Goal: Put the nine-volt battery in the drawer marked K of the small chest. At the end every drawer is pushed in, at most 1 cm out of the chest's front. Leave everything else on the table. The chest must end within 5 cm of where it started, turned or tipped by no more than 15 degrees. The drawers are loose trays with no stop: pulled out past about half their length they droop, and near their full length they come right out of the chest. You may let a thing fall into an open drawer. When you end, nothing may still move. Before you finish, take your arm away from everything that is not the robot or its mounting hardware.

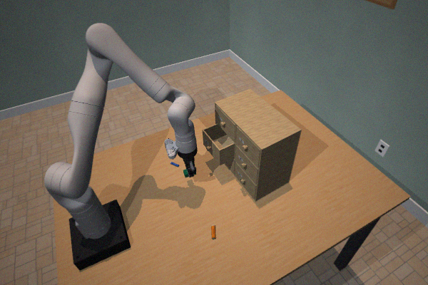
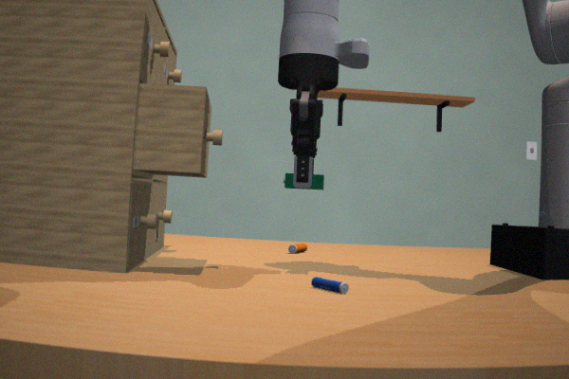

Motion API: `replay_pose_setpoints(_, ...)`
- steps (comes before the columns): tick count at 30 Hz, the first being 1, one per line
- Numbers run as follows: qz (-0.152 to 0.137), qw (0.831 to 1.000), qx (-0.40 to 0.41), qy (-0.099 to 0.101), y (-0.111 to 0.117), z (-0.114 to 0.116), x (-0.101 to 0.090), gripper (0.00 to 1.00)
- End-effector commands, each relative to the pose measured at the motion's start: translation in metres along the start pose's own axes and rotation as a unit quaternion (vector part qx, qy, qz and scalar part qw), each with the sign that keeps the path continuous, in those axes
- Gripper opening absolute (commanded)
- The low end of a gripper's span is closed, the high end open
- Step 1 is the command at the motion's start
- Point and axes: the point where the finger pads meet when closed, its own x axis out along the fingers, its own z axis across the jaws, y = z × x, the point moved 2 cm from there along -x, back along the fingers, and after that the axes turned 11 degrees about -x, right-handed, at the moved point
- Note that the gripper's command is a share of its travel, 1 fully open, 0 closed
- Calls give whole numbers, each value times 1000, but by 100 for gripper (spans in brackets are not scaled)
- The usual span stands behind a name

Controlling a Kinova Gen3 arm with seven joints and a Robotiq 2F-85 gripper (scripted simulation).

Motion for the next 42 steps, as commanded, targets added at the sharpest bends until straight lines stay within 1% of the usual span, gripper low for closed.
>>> replay_pose_setpoints(1,-2,1000,-10,-1,-1,1,-1,23)
replay_pose_setpoints(19,-2,998,-65,-1,-3,3,-1,23)
replay_pose_setpoints(42,-2,996,-87,-1,-4,4,-1,23)
